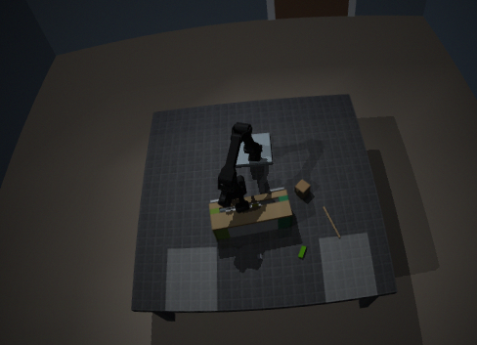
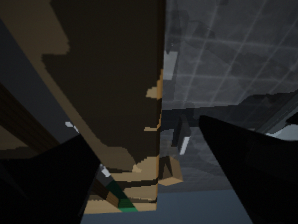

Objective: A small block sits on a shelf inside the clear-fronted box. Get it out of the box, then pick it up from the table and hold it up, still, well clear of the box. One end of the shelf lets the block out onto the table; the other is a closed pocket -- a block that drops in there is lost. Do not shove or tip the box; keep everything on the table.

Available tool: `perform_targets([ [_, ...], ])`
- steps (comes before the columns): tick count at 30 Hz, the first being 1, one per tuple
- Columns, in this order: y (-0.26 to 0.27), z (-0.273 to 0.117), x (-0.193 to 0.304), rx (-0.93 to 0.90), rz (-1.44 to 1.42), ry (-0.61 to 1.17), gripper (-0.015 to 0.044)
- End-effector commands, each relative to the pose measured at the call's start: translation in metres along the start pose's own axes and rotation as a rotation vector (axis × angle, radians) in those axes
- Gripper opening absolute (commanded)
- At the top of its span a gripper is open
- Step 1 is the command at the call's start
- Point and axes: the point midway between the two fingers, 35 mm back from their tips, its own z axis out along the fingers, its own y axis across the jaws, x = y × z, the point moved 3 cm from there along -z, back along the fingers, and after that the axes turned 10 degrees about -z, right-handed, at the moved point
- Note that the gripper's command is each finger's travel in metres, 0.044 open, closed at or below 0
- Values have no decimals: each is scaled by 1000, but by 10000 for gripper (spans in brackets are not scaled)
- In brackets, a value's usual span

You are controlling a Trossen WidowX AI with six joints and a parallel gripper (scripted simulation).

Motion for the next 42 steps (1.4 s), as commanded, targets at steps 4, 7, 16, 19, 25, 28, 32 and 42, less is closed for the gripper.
perform_targets([
  [4,3,7,15,1,2,4,400],
  [7,4,10,23,1,2,4,400],
  [16,8,18,46,1,2,7,400],
  [19,10,21,54,1,2,7,400],
  [25,12,26,70,0,3,9,400],
  [28,14,29,78,0,3,10,400],
  [32,15,32,87,0,3,11,400],
  [42,20,41,112,-1,3,13,400],
])
